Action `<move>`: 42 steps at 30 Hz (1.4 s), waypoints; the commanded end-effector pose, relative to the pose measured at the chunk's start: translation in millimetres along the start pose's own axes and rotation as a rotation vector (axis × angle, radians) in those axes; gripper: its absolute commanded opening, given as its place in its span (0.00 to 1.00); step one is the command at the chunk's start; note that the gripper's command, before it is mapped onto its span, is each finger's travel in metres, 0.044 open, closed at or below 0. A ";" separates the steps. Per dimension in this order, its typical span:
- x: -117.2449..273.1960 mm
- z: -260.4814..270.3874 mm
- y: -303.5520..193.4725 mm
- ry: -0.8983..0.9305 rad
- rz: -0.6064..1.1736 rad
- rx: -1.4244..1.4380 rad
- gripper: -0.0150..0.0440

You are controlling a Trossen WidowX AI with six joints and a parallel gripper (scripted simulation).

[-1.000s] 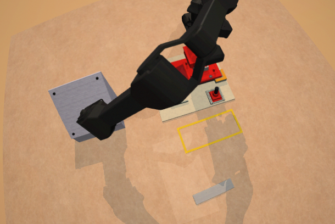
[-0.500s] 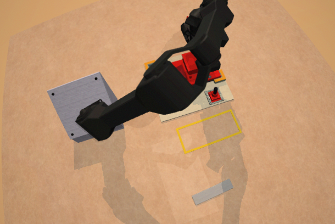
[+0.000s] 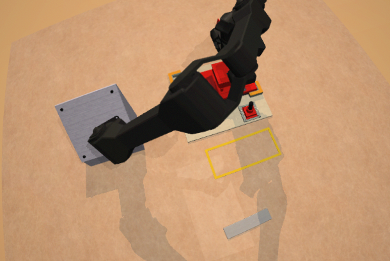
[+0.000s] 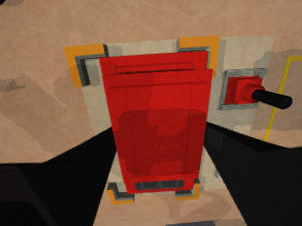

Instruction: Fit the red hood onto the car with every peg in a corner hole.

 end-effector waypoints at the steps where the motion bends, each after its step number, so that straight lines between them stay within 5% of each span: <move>1: -0.3 -0.3 1.0 -0.004 -0.005 0.005 0.25; 42: -6.9 0.2 2.5 -0.004 -0.005 0.005 0.25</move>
Point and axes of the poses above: the point midway between the two fingers, 35 mm back from their tips, its own x axis back along the fingers, its own z axis across the jaws, y = z × x, the point moved 1 cm from there along x, back along the fingers, and after that the axes turned 4 degrees about -x, right-handed, at the moved point
